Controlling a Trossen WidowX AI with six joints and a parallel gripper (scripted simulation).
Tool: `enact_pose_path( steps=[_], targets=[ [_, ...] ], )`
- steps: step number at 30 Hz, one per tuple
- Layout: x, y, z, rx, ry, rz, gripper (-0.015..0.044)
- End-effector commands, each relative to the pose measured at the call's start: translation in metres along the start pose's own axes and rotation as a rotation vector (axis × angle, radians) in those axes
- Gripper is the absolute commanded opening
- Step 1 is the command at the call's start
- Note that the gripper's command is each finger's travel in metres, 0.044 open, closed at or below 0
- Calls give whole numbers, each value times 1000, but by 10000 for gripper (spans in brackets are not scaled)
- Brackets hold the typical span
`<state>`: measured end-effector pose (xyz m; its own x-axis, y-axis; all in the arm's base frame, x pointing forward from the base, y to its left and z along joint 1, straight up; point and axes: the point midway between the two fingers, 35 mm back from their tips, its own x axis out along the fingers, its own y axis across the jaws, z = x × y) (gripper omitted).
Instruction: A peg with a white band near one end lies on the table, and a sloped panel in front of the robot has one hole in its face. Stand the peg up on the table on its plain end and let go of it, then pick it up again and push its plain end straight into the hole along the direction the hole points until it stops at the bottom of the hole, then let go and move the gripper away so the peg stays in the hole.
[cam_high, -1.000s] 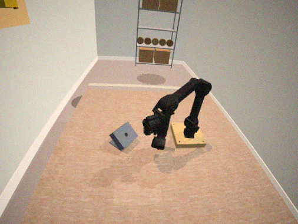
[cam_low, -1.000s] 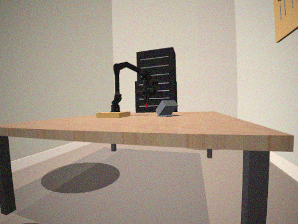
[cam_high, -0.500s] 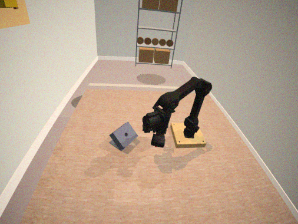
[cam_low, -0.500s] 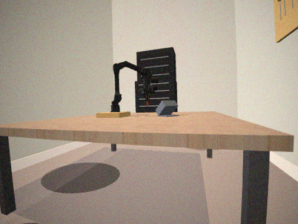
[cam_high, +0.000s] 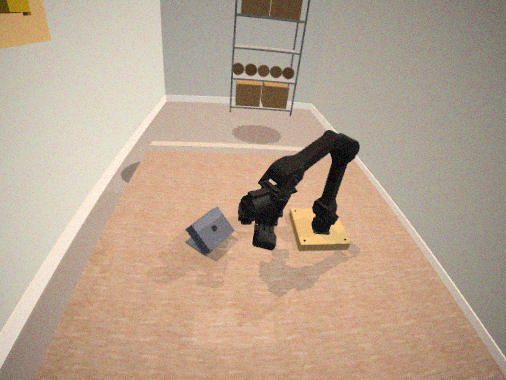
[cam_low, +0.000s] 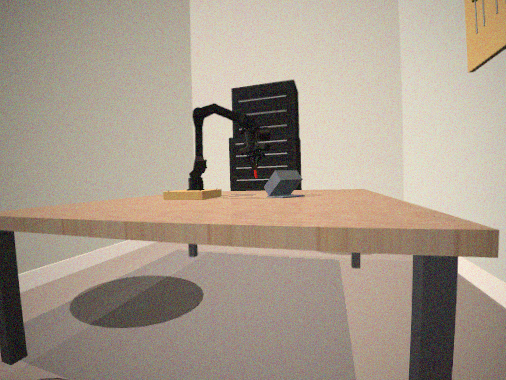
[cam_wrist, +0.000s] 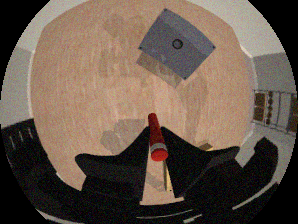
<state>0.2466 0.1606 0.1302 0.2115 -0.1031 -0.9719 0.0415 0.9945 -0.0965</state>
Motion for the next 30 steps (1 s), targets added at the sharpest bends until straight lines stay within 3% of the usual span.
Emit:
enact_pose_path(
  steps=[1, 30],
  targets=[
    [-3, 0, 9, -30, -47, -20, 0],
    [-18, -7, 55, -196, -295, -196, 0]
  ],
)
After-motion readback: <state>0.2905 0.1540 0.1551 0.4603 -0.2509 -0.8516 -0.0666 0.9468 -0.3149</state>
